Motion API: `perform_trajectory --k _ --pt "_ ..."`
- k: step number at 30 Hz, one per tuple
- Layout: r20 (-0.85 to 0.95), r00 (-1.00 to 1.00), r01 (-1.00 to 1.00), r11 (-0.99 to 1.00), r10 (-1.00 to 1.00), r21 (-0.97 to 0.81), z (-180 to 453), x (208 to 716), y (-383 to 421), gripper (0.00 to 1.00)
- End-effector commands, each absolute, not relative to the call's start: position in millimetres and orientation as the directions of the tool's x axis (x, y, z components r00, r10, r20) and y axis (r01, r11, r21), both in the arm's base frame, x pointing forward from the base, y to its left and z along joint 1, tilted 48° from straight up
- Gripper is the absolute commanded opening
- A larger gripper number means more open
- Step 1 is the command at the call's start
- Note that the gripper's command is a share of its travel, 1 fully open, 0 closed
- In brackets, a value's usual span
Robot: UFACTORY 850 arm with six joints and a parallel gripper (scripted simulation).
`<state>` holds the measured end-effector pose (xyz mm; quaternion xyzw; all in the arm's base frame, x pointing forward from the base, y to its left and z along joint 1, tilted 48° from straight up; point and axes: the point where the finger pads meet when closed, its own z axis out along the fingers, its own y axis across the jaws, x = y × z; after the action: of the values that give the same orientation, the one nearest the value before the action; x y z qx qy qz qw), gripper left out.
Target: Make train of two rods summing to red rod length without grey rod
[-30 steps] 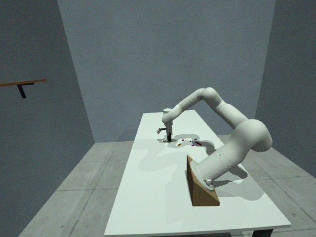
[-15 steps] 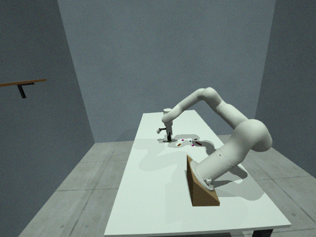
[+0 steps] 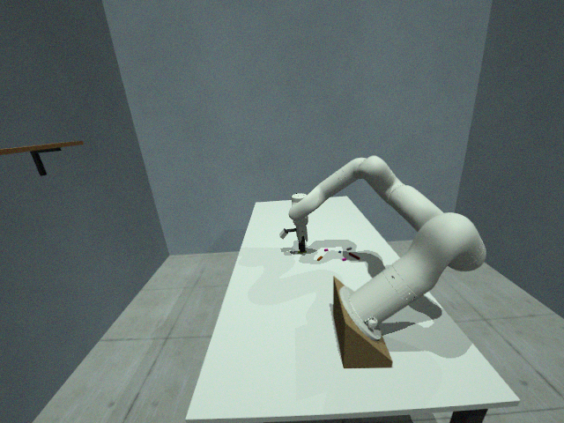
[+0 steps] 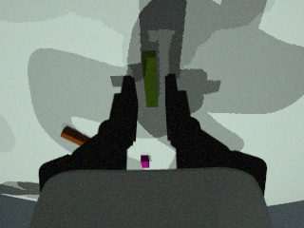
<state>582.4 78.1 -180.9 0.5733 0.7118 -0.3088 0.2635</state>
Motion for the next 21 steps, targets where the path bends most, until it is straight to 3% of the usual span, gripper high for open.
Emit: perform_trajectory --k 1,21 --pt "-0.729 -0.203 0.979 0.153 0.654 -0.136 -180.3 583.2 79.0 0.24" --pt "-0.729 -0.203 0.979 0.153 0.654 -0.136 -182.8 583.3 76.3 0.24"
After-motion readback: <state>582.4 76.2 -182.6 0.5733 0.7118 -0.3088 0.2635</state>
